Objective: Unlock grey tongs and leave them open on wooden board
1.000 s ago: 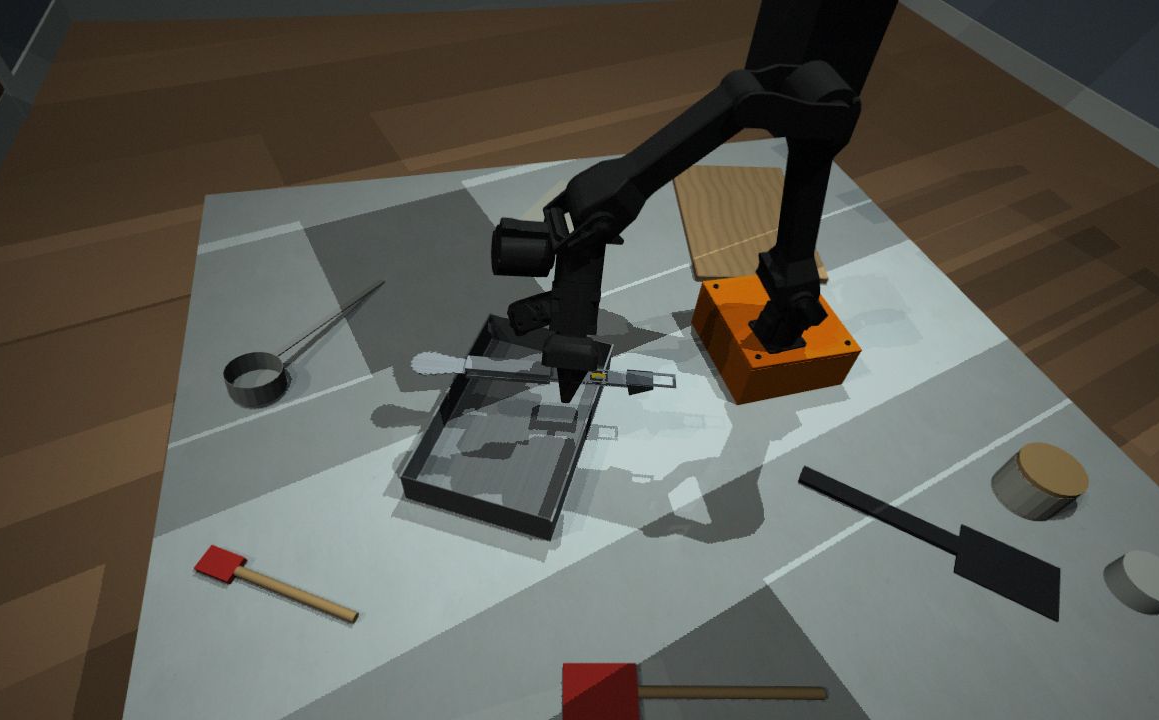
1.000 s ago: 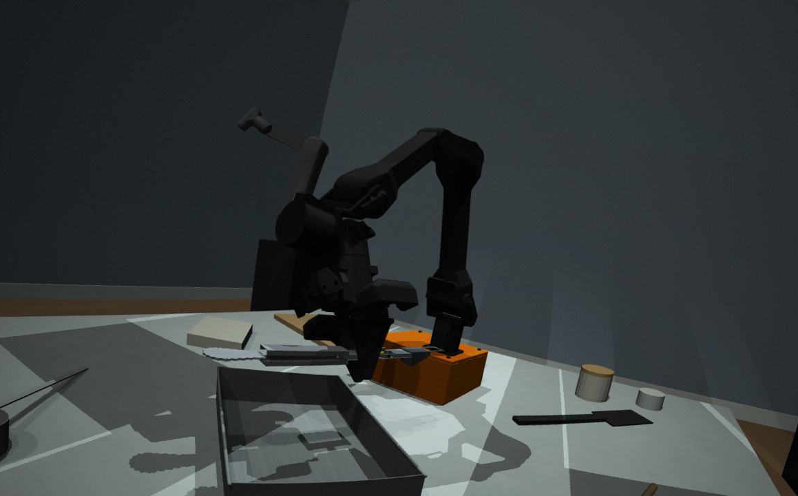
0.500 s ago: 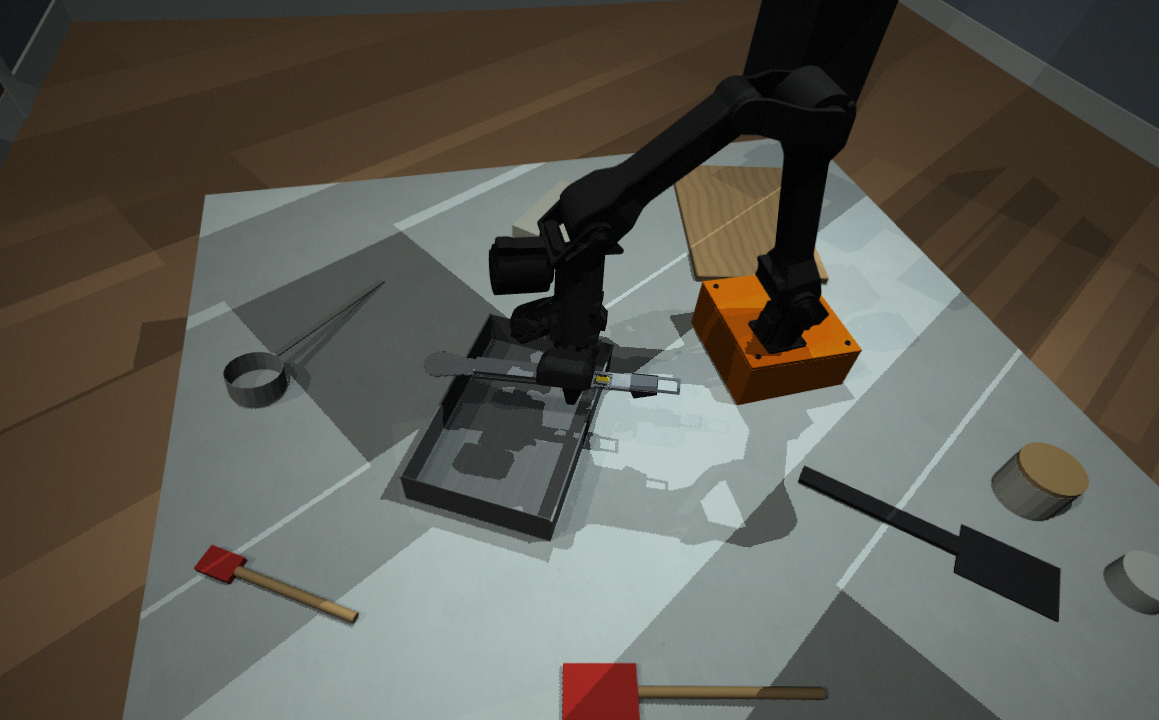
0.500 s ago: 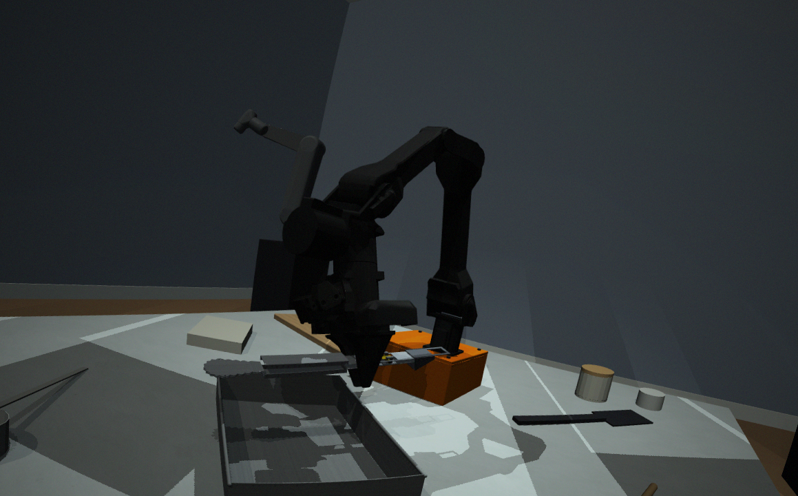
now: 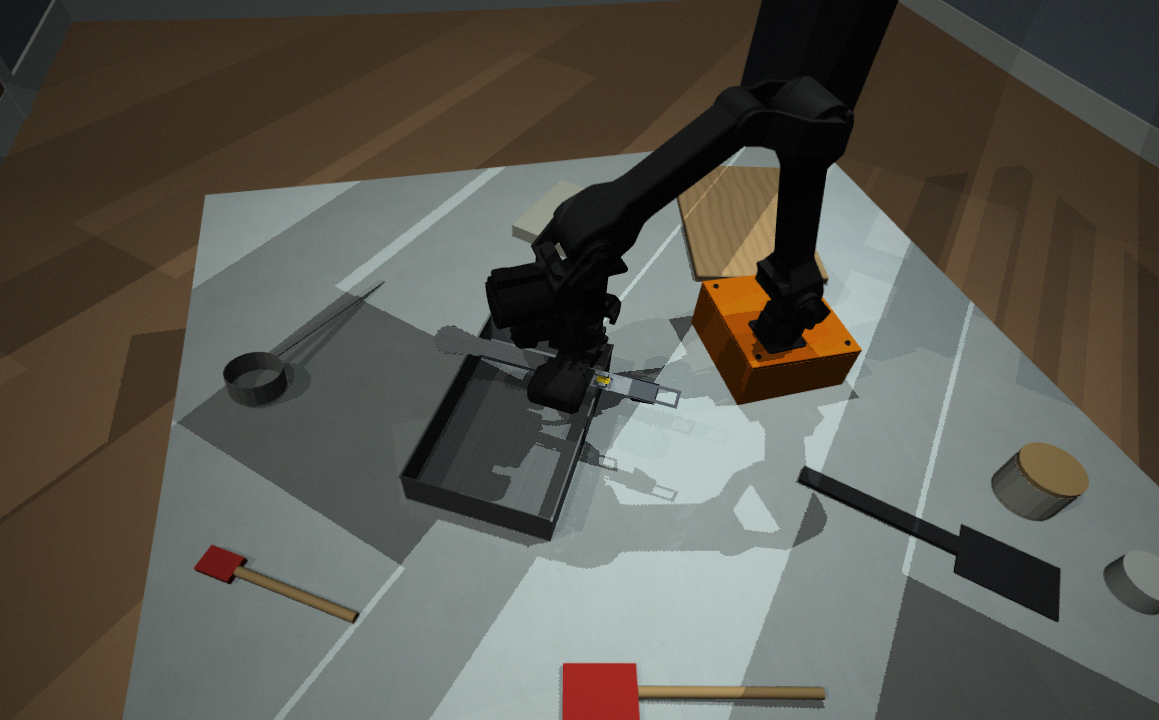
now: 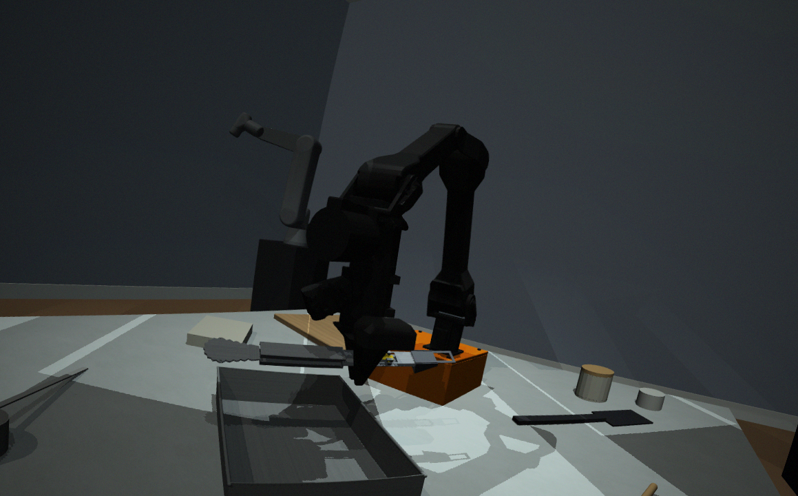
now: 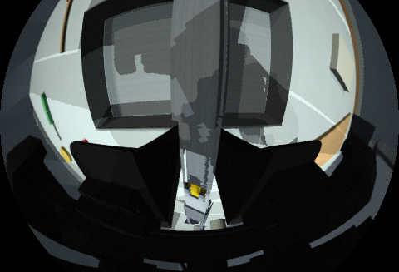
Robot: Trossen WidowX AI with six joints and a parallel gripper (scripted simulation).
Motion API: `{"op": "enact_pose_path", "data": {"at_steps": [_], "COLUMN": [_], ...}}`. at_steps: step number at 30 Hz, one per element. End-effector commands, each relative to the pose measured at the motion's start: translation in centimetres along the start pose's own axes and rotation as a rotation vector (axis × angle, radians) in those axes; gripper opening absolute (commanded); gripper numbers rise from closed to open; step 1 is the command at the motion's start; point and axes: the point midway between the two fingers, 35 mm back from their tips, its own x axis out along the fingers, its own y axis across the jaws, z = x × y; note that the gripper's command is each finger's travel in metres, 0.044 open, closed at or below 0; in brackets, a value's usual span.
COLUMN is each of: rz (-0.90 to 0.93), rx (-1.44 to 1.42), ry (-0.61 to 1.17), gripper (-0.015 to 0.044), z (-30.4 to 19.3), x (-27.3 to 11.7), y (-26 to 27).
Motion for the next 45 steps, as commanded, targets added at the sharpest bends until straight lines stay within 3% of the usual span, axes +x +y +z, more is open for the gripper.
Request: {"op": "enact_pose_path", "data": {"at_steps": [1, 19, 45], "rz": [-0.008, -0.011, -0.03], "rx": [0.01, -0.254, -0.737], "ry": [-0.009, -0.011, -0.013], "gripper": [-0.015, -0.015, -0.015], "z": [0.2, 5.5, 12.1], "x": [-0.2, 0.1, 0.3], "y": [0.0, -5.4, -18.7]}}
